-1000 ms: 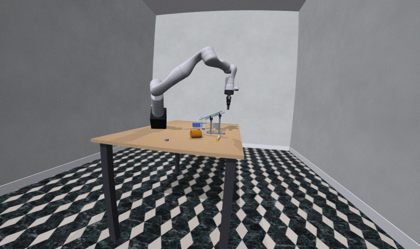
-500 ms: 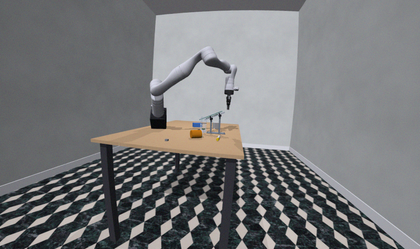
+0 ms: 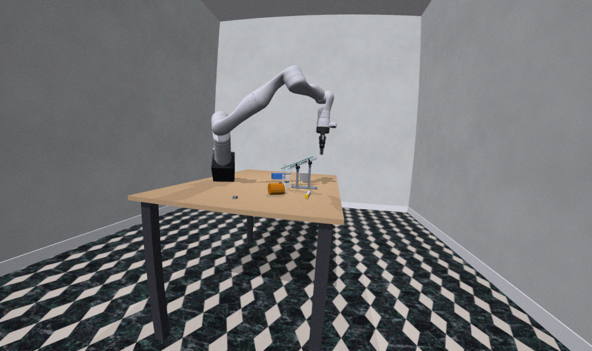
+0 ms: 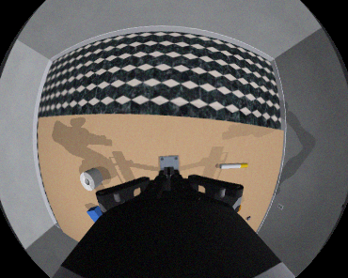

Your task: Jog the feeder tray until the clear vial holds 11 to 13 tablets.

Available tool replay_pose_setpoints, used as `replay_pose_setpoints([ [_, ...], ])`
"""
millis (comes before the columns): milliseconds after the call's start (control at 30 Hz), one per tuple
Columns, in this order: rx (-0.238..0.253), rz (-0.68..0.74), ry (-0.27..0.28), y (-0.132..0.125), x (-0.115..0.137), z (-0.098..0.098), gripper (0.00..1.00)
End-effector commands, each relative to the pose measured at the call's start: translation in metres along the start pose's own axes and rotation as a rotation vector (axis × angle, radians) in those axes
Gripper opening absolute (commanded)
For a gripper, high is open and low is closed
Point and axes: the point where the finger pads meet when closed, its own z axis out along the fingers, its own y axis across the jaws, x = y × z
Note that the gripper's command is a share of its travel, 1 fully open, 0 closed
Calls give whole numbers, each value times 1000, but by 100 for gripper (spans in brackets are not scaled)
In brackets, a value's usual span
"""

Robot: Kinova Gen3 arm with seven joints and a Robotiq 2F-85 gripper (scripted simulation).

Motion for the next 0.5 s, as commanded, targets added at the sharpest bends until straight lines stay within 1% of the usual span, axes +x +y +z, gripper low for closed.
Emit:
replay_pose_setpoints([
  [0, 1, 0, 2, 0, 0, -1, 0],
  [300, 1, 0, 2, 0, 0, -1, 0],
  [467, 1, 0, 2, 0, -11, 4, 0],
])
